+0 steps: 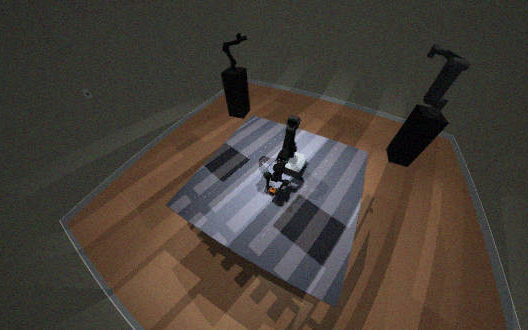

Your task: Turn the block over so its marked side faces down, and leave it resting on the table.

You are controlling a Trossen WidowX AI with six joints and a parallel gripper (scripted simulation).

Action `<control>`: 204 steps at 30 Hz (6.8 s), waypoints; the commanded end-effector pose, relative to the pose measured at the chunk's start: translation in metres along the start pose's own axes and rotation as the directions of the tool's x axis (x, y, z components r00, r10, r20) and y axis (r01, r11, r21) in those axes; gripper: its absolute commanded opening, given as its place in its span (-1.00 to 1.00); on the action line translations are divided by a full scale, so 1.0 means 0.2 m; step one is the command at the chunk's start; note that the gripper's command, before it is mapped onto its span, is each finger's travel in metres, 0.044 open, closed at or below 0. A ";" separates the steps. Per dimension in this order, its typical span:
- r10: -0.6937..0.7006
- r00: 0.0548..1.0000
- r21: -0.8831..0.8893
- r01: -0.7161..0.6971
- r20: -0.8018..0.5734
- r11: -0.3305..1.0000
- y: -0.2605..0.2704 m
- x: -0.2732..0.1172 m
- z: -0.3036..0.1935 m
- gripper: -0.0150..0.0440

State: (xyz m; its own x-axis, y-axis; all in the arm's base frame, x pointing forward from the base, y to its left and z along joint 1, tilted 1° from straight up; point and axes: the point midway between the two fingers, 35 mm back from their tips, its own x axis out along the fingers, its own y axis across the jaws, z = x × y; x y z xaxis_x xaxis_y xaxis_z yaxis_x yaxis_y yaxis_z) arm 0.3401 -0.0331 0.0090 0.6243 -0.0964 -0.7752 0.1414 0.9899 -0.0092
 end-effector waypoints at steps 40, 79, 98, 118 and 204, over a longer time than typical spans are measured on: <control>0.013 0.782 0.009 -0.010 -0.623 1.000 0.00 -0.05 0.19 1.00; 0.013 0.782 0.009 -0.010 -0.623 1.000 0.00 0.14 0.04 0.47; 0.013 0.782 0.009 -0.010 -0.623 1.000 0.00 0.14 0.04 -0.16; 0.012 0.832 0.007 -0.010 -0.555 1.000 0.00 0.04 0.13 -0.49; 0.006 0.925 0.009 -0.010 0.379 1.000 0.00 0.14 -0.01 -0.49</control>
State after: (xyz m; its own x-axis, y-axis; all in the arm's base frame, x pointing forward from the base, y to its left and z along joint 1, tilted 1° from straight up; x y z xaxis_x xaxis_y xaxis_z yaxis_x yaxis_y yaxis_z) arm 0.3559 -0.0344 -0.0135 0.8704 -0.1193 -0.4776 0.1422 0.9898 0.0120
